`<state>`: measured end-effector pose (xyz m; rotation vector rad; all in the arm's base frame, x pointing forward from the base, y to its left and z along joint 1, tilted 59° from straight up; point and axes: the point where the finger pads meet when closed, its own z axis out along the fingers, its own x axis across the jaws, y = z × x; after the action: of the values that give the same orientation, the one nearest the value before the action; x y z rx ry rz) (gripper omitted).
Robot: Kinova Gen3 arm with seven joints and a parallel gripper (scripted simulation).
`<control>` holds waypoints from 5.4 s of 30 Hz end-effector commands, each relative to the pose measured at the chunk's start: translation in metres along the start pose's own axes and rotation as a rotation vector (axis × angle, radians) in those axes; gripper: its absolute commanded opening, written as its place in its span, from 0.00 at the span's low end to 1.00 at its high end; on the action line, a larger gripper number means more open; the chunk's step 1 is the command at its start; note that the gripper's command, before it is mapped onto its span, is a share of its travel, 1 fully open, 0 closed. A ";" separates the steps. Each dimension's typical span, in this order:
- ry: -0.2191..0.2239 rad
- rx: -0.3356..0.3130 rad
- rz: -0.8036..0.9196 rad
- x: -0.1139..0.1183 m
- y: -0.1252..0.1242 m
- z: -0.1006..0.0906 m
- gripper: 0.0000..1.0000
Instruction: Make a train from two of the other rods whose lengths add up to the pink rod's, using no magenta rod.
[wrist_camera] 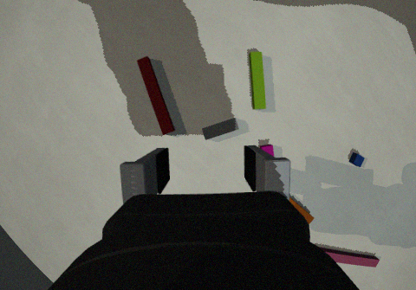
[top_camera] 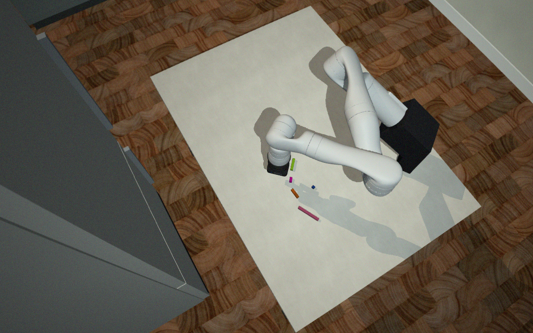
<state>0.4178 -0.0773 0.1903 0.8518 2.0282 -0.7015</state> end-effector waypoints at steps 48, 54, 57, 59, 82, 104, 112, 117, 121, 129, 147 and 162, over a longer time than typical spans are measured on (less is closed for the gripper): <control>-0.409 0.091 0.881 -0.216 -0.174 -0.022 1.00; -0.487 0.109 1.002 -0.238 -0.212 -0.033 1.00; -0.569 0.125 1.116 -0.258 -0.250 -0.047 1.00; -0.612 0.134 1.172 -0.266 -0.270 -0.055 1.00; -1.165 0.207 1.692 -0.295 -0.482 -0.184 1.00; -1.826 0.220 1.972 -0.227 -0.623 -0.362 1.00; -2.141 0.199 2.004 -0.177 -0.652 -0.443 1.00; -2.350 0.177 1.993 -0.141 -0.660 -0.495 1.00; -2.480 0.159 1.972 -0.118 -0.661 -0.525 1.00; -2.841 0.092 1.855 -0.049 -0.647 -0.605 1.00; -3.557 -0.131 1.279 0.097 -0.547 -0.736 1.00; -3.937 -0.362 0.527 0.196 -0.422 -0.787 1.00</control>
<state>-0.3597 0.2661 0.5260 1.7386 4.1535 0.3626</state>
